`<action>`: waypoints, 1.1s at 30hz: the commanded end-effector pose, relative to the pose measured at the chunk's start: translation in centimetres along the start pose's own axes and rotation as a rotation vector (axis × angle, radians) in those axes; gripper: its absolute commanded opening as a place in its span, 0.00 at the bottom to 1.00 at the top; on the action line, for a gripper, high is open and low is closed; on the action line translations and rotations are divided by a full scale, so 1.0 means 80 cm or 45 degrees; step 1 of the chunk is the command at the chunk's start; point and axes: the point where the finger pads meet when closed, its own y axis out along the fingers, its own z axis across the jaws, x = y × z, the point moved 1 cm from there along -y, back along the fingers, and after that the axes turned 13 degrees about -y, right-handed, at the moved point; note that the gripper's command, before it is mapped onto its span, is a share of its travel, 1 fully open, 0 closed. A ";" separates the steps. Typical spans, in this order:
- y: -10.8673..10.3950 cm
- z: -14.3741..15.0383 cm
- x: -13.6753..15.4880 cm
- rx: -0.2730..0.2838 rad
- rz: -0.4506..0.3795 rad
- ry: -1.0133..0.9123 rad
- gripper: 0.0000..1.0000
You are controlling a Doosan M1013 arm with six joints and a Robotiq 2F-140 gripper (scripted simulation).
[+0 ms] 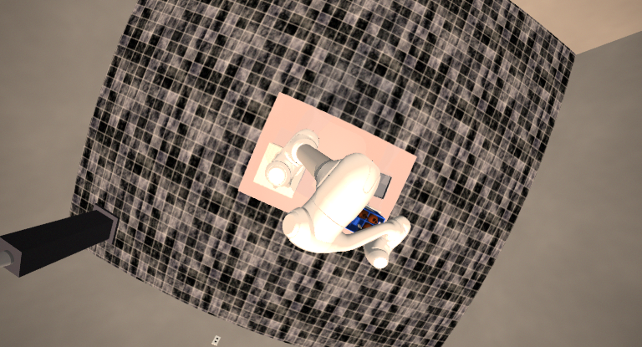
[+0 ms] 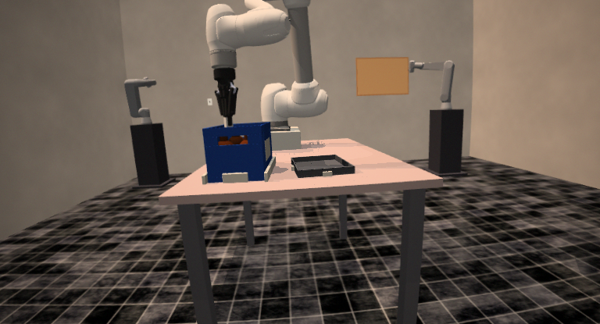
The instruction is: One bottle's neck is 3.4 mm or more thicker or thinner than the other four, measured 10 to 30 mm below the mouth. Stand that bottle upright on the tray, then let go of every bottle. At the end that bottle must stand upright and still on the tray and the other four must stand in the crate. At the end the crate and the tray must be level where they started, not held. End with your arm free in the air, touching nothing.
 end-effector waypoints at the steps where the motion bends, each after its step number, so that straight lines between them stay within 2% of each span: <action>1: 0.000 0.000 0.000 0.000 0.000 0.000 0.00; 13: 0.000 0.000 0.000 0.000 0.000 0.000 0.00; 14: 0.000 0.000 0.000 0.000 0.000 0.000 0.38; 33: 0.000 0.000 0.000 0.000 0.000 0.000 0.38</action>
